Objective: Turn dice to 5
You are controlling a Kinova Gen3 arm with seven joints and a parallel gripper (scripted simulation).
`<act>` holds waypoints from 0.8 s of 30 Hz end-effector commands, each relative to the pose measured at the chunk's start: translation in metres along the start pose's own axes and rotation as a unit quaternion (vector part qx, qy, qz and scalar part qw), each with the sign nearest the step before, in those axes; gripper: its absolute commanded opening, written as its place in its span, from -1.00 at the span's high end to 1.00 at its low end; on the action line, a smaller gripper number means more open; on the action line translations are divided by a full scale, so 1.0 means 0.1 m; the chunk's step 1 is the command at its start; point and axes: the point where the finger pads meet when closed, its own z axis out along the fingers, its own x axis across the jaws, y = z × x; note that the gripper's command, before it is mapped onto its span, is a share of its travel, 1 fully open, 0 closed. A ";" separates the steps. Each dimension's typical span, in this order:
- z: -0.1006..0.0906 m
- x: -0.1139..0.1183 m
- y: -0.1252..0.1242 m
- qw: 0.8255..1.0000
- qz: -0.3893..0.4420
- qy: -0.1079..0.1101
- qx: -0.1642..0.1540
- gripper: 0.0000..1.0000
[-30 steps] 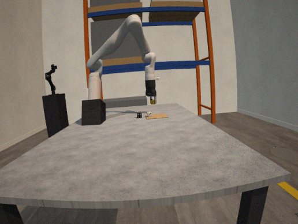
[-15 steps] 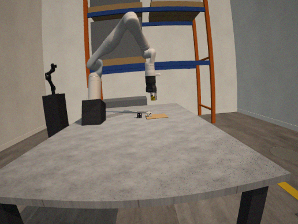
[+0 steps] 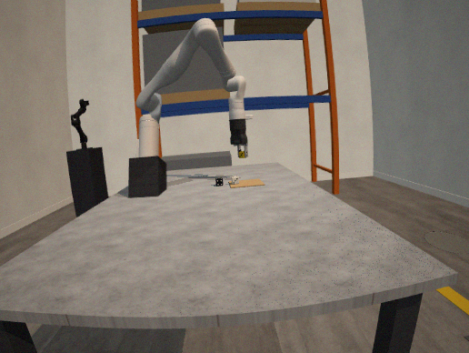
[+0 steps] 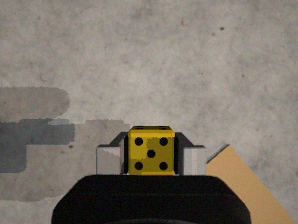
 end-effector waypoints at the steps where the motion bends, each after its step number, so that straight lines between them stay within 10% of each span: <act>1: -0.02 0.07 0.03 1.000 -0.014 0.000 0.000 -0.14; 24: -0.04 0.71 0.38 0.981 -0.194 0.003 0.000 -0.14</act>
